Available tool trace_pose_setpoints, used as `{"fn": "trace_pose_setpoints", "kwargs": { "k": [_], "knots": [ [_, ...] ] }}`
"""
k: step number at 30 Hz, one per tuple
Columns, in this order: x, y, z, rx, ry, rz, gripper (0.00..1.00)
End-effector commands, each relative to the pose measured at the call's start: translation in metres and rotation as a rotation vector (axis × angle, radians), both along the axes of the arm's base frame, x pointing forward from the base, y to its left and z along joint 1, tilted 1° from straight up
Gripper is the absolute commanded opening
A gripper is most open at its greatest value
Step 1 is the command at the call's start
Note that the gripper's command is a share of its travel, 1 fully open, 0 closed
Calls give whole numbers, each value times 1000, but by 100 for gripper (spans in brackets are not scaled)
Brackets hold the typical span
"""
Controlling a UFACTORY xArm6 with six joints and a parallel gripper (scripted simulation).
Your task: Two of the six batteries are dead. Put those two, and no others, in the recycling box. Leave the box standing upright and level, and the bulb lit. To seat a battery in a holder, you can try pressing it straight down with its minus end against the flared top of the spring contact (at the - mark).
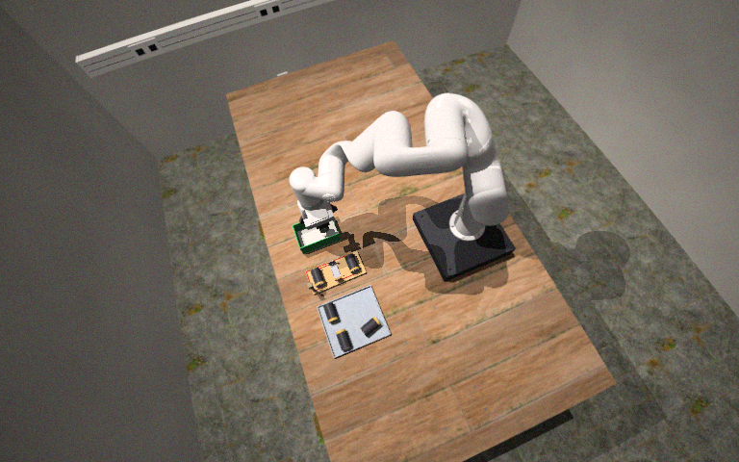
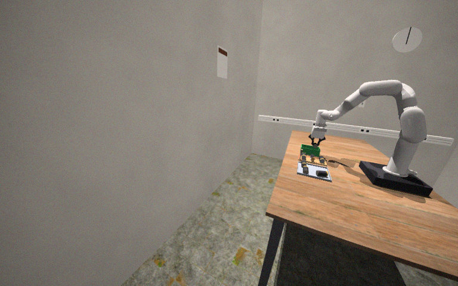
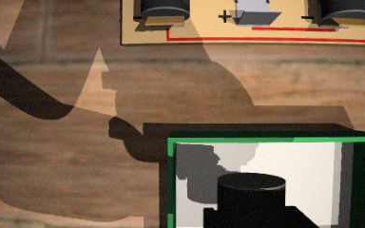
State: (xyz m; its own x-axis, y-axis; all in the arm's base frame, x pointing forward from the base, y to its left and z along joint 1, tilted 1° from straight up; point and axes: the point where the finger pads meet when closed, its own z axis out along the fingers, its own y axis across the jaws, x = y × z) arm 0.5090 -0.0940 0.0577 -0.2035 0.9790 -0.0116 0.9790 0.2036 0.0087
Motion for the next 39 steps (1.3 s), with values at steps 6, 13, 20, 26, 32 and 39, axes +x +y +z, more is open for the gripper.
{"fn": "trace_pose_setpoints", "kwargs": {
  "k": [6, 13, 20, 26, 32, 39],
  "knots": [
    [3, 0, 2, -1, -4, 0, 28],
    [3, 0, 2, -1, -4, 0, 28],
    [3, -1, 2, -1, -4, 0, 28],
    [3, -1, 2, -1, -4, 0, 28],
    [3, -1, 2, -1, -4, 0, 28],
    [3, -1, -2, -1, -4, 0, 28]
  ]
}}
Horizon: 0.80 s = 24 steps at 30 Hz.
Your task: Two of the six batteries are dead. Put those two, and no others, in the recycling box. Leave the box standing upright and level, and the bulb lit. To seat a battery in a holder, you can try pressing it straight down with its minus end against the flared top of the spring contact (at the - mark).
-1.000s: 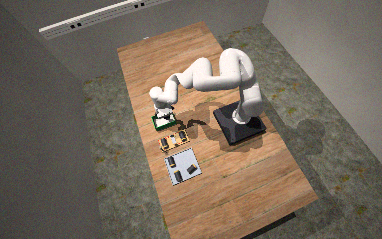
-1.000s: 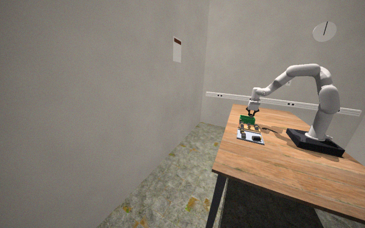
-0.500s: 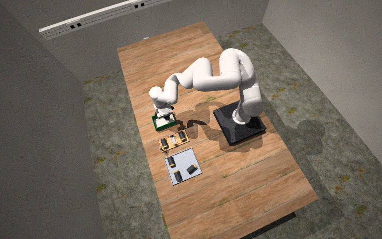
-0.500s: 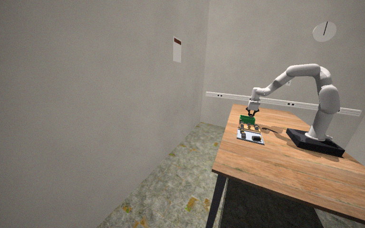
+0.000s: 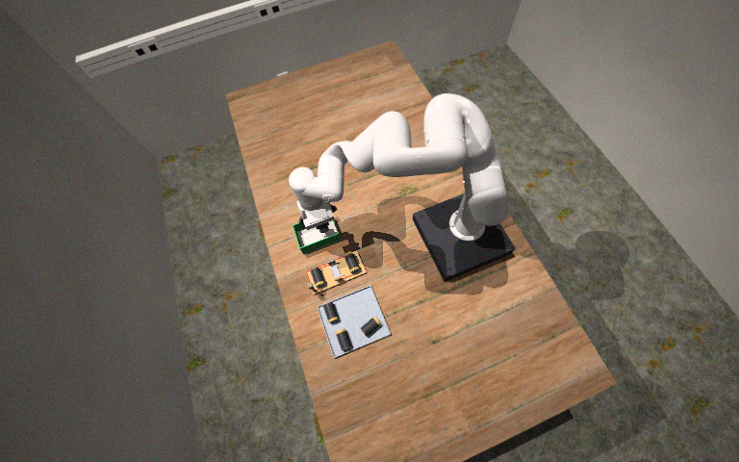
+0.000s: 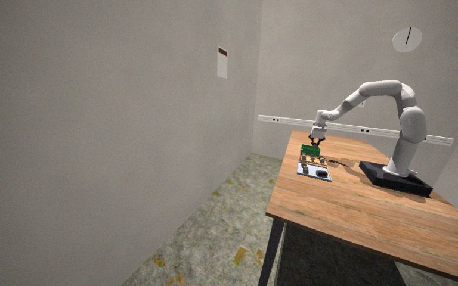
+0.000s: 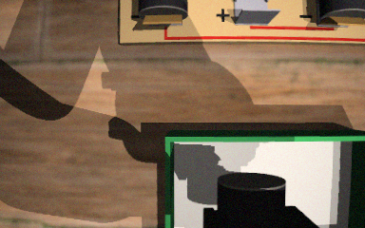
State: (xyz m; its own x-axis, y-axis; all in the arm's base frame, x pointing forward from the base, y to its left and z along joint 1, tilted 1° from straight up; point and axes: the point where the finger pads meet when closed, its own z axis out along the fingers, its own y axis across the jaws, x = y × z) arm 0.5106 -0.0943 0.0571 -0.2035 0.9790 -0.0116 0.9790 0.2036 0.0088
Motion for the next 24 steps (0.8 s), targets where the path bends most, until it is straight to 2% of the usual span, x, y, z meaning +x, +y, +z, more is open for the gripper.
{"fn": "trace_pose_setpoints", "kwargs": {
  "k": [1, 5, 16, 24],
  "knots": [
    [2, 0, -4, -1, -4, 0, 28],
    [2, 0, -10, -1, -4, 0, 28],
    [2, -1, -57, -1, -4, 0, 28],
    [2, -1, -63, -1, -4, 0, 28]
  ]
}}
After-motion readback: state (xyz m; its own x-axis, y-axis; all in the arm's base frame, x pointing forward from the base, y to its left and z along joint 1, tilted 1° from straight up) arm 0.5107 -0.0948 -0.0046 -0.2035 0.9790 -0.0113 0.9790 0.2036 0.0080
